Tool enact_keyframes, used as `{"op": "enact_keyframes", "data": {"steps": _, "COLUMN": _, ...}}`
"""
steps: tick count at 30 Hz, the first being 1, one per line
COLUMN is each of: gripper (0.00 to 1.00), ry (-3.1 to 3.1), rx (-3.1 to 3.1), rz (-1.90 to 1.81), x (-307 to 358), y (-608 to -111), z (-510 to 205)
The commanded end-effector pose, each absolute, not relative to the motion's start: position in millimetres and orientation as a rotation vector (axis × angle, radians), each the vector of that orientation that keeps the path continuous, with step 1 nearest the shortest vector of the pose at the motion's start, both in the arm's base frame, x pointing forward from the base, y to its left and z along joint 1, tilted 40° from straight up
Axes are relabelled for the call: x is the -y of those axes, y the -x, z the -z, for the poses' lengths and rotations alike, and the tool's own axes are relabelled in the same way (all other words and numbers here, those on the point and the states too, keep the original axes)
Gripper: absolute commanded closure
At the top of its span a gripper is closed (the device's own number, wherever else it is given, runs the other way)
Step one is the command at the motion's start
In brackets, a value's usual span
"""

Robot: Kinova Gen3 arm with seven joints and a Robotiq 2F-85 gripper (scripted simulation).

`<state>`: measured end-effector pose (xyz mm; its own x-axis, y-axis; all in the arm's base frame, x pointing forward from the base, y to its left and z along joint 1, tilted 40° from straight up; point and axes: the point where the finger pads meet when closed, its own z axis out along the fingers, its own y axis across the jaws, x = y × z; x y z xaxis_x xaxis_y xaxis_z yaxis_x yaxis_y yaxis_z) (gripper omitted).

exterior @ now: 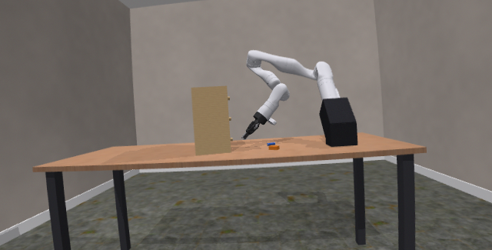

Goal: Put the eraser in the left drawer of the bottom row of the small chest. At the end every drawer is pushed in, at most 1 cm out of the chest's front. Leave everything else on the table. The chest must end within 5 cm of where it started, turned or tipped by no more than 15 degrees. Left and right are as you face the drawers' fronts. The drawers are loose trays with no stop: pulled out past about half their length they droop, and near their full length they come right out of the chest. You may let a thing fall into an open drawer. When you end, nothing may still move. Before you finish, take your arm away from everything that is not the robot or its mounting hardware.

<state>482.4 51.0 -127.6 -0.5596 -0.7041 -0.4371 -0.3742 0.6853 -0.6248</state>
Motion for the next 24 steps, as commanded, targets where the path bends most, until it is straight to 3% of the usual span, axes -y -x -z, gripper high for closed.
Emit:
{"op": "enact_keyframes", "data": {"steps": 1, "gripper": 1.00, "ry": 0.804, "rx": -2.208, "rz": 0.622, "x": -50, "y": -479, "z": 122}}
{"op": "enact_keyframes", "data": {"steps": 15, "gripper": 1.00, "ry": 0.804, "rx": -2.208, "rz": 0.622, "x": -74, "y": -429, "z": 66}}
{"op": "enact_keyframes", "data": {"steps": 24, "gripper": 1.00, "ry": 0.813, "rx": -2.206, "rz": 0.609, "x": -80, "y": -427, "z": 64}}
